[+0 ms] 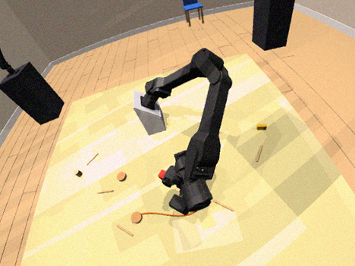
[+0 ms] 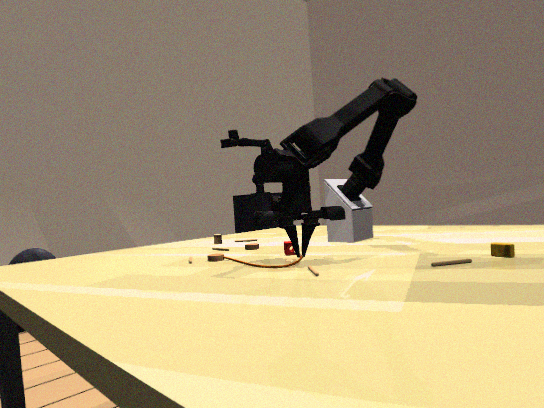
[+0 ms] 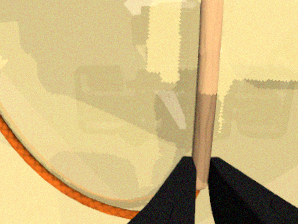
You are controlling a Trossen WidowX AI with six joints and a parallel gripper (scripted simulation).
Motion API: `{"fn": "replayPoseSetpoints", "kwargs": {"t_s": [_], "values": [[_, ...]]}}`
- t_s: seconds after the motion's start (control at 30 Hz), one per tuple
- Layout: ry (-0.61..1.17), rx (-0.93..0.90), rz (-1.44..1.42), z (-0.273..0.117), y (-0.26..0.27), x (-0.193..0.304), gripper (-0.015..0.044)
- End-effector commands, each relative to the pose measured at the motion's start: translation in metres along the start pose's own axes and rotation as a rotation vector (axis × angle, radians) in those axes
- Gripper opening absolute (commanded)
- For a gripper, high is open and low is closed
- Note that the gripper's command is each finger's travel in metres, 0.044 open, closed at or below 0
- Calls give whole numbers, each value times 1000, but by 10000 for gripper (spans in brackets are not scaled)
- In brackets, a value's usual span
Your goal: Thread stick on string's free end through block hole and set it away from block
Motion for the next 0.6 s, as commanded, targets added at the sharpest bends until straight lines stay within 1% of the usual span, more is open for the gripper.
{"fn": "replayPoseSetpoints", "kwargs": {"t_s": [0.0, 0.57], "values": [[0, -4, -3, -1, 0, -6, 0], [0, -4, -2, -1, -6, -28, 0]]}}
Point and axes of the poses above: the point midway between the two fingers, 35 mm back from their tips, its own z axis out along the fingers, its own y axis across the jaws, x = y × z, the point moved 10 cm from there along -z, back along the fingers, and after that the axes turned 13 degrees about -z, right-handed, at the moved point
